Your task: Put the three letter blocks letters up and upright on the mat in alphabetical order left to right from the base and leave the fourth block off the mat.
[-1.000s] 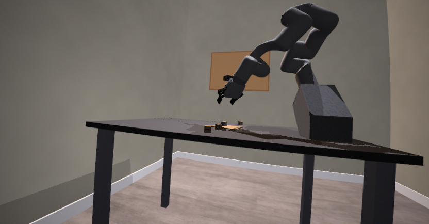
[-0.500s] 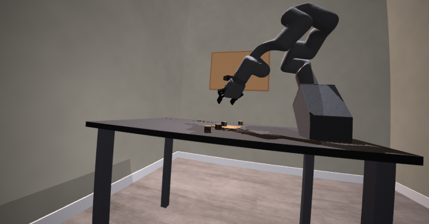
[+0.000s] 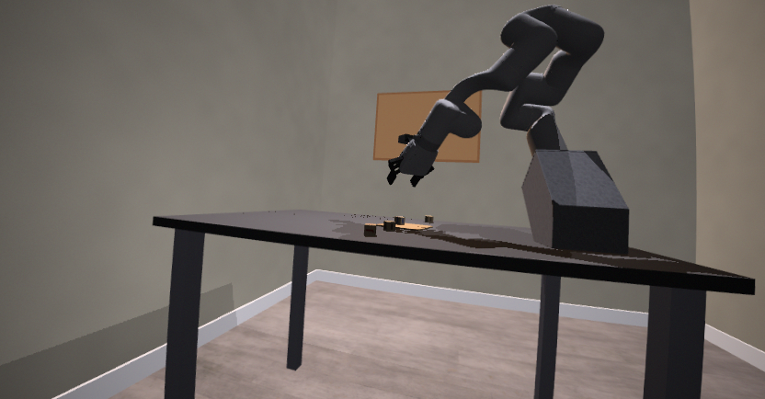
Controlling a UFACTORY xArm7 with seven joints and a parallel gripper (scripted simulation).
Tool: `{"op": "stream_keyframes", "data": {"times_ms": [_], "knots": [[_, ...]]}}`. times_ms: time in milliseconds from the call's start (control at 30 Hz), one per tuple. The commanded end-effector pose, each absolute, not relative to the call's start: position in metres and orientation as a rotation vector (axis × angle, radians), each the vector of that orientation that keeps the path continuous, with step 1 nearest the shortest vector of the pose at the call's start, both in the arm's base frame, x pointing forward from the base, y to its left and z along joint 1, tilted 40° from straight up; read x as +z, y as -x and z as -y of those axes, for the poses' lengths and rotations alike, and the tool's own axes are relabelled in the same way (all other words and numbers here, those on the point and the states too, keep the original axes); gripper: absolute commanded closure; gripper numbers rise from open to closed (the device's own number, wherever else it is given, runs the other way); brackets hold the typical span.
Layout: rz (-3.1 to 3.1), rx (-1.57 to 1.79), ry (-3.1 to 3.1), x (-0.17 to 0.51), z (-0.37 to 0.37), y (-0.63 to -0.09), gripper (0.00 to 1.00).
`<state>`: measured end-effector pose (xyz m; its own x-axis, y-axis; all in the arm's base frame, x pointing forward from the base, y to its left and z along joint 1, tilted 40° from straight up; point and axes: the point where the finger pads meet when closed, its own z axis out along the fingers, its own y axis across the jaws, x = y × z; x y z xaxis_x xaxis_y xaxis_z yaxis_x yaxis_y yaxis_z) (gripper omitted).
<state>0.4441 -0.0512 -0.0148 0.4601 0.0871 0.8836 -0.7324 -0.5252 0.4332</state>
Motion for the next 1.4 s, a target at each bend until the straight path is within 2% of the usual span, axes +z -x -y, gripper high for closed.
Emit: {"op": "stream_keyframes", "data": {"times_ms": [0, 733, 800, 1167, 1233, 1367], "knots": [[0.547, 1.176, -1.832, -0.013, 0.053, -0.445, 0.0], [0.546, 1.176, -1.831, 0.005, 0.081, -0.445, 0.0], [0.544, 1.176, -1.829, 0.028, 0.117, -0.44, 0.0], [0.544, 1.176, -1.829, 0.028, 0.117, -0.44, 0.0], [0.543, 1.174, -1.829, 0.058, 0.156, -0.425, 0.0], [0.543, 1.174, -1.829, 0.058, 0.156, -0.425, 0.0]]}}
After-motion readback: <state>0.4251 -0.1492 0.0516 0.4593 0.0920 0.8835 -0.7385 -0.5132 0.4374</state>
